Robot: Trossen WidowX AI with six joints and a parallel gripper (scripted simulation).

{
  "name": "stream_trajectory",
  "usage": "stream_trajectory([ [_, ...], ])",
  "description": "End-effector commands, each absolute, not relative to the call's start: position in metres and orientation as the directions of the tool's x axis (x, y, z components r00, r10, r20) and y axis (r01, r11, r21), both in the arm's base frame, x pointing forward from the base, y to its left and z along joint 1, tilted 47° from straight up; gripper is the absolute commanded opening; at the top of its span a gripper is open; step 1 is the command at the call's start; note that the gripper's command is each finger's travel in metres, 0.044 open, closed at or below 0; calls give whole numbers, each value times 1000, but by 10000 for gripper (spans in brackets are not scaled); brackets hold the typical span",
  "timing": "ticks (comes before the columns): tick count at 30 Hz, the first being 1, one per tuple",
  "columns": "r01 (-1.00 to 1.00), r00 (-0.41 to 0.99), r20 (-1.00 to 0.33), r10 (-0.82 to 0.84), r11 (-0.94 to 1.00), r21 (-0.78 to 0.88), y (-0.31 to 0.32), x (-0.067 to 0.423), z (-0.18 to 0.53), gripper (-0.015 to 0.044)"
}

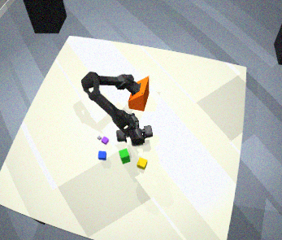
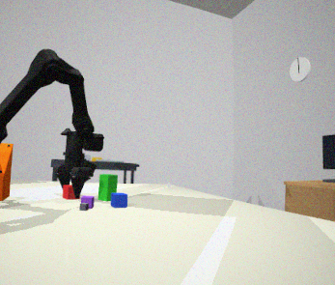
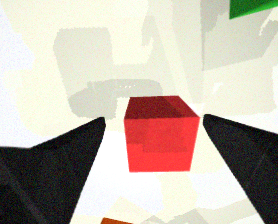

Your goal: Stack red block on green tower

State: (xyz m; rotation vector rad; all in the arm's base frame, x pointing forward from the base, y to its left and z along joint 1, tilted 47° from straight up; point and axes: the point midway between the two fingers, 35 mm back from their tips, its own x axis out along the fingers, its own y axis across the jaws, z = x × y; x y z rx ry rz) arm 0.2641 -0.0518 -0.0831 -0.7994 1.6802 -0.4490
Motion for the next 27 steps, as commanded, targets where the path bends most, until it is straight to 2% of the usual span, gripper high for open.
stream_trajectory([
  [1,-277,-103,-691,-715,688,-671,-52,263,-83,414],
  [10,-277,-103,-691,-715,688,-671,-52,263,-83,177],
  [17,-277,-103,-691,-715,688,-671,-52,263,-83,131],
  [22,-277,-103,-692,-714,689,-670,-42,265,-74,0],
  [27,-277,-103,-693,-713,690,-669,-25,268,-58,0],
])
